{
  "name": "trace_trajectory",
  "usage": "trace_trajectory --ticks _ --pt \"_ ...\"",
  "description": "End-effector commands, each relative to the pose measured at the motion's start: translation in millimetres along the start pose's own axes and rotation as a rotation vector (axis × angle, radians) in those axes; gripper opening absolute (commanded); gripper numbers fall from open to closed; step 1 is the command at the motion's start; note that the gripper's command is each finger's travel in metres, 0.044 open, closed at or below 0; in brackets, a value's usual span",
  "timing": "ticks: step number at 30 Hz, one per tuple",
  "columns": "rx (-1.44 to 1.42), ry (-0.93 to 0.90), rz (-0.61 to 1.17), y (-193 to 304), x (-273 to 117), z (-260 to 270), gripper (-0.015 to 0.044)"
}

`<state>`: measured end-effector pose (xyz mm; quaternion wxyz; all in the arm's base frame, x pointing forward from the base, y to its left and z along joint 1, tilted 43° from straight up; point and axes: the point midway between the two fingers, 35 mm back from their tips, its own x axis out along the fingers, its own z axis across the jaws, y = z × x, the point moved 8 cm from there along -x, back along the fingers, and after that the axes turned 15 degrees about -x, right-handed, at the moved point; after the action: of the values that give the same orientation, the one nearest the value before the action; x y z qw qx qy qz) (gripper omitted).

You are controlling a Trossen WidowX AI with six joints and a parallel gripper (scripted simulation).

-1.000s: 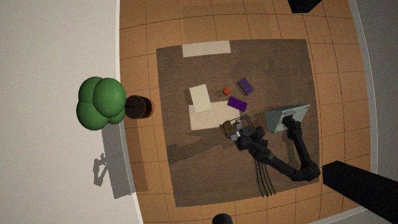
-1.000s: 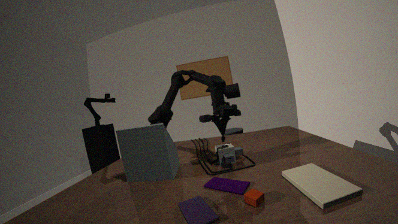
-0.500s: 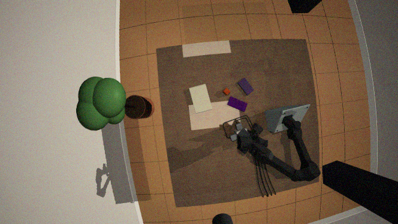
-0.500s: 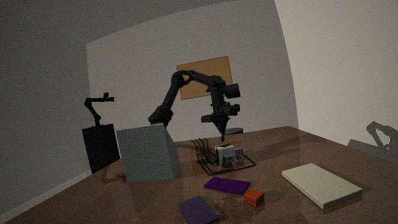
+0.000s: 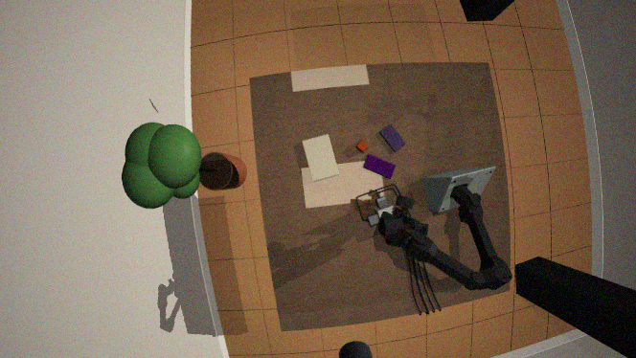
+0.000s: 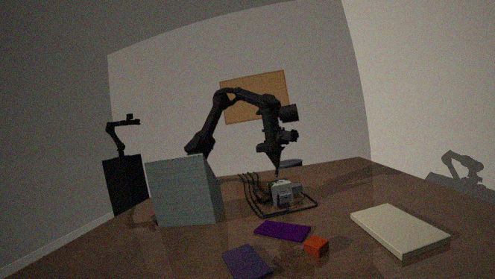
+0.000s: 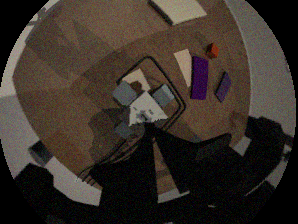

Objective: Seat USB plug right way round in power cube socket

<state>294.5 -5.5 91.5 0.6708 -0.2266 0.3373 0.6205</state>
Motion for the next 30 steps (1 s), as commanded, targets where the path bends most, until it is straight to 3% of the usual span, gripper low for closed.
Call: trace_trajectory --ticks 1,30 --pt "-0.103 0.0 0.0 0.0 0.3 -0.1 0.0" --pt "-0.862 0.0 0.0 0.0 0.3 -0.1 0.0"
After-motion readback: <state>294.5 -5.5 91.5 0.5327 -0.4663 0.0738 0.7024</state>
